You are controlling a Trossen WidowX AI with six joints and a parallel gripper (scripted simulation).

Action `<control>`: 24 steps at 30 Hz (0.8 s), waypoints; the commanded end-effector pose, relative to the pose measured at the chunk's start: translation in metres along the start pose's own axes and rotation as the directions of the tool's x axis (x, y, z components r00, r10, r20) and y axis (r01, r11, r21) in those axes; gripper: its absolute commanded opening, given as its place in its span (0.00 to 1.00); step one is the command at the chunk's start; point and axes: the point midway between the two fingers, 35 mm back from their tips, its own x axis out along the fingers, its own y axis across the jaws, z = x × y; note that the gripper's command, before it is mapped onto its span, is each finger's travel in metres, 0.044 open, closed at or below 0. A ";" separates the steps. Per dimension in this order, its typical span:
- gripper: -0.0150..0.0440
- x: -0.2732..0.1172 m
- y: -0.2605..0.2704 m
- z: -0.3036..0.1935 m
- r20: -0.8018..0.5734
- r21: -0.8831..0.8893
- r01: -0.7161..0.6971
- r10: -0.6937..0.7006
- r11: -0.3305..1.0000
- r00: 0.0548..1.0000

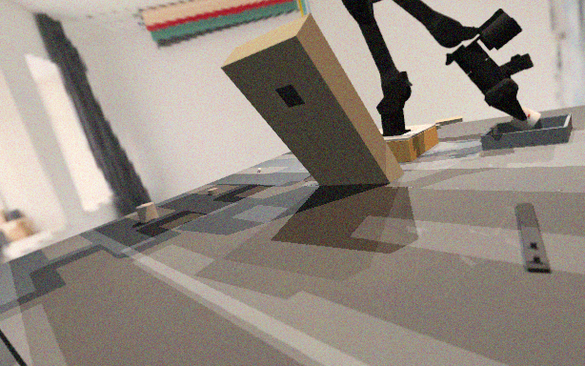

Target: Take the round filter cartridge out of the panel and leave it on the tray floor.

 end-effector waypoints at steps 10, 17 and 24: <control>0.88 -0.001 0.000 0.002 0.006 0.000 0.000 0.000 1.000 1.000; 1.00 -0.016 0.000 0.014 0.006 0.000 0.000 0.000 1.000 1.000; 1.00 -0.049 0.000 0.032 0.007 0.002 0.001 -0.001 1.000 1.000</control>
